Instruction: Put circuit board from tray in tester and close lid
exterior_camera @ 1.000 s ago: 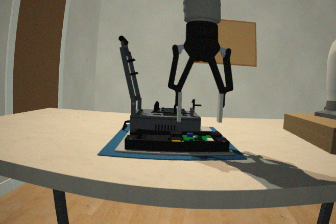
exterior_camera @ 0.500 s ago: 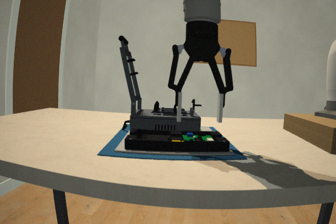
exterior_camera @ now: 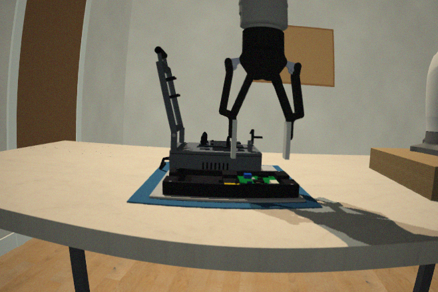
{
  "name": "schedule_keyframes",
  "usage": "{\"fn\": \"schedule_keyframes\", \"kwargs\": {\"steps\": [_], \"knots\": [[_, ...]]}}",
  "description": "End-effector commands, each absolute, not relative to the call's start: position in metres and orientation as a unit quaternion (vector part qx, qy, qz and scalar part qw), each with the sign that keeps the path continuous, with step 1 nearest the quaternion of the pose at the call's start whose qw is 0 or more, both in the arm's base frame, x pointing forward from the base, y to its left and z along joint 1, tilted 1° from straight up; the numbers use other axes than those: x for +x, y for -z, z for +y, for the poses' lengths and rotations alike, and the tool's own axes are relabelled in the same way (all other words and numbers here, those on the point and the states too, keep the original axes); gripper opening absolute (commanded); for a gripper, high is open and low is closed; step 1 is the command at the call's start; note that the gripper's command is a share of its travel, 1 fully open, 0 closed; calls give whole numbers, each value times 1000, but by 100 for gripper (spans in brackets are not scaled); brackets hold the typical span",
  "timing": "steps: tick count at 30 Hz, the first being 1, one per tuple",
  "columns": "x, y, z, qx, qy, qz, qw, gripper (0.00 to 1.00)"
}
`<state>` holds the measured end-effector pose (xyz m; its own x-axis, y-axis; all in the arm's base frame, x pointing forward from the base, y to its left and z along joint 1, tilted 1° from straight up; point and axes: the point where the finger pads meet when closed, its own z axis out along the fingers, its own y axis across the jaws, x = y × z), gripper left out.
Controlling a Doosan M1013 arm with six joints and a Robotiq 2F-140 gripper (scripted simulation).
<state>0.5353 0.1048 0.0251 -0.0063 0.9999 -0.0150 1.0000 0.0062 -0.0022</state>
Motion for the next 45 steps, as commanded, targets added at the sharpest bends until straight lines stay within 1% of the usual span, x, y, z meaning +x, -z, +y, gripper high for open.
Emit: {"fn": "schedule_keyframes", "kwargs": {"steps": [1,45], "knots": [[535,-25,105,705,6,709,4,58],[535,-31,105,705,6,709,4,58]]}}
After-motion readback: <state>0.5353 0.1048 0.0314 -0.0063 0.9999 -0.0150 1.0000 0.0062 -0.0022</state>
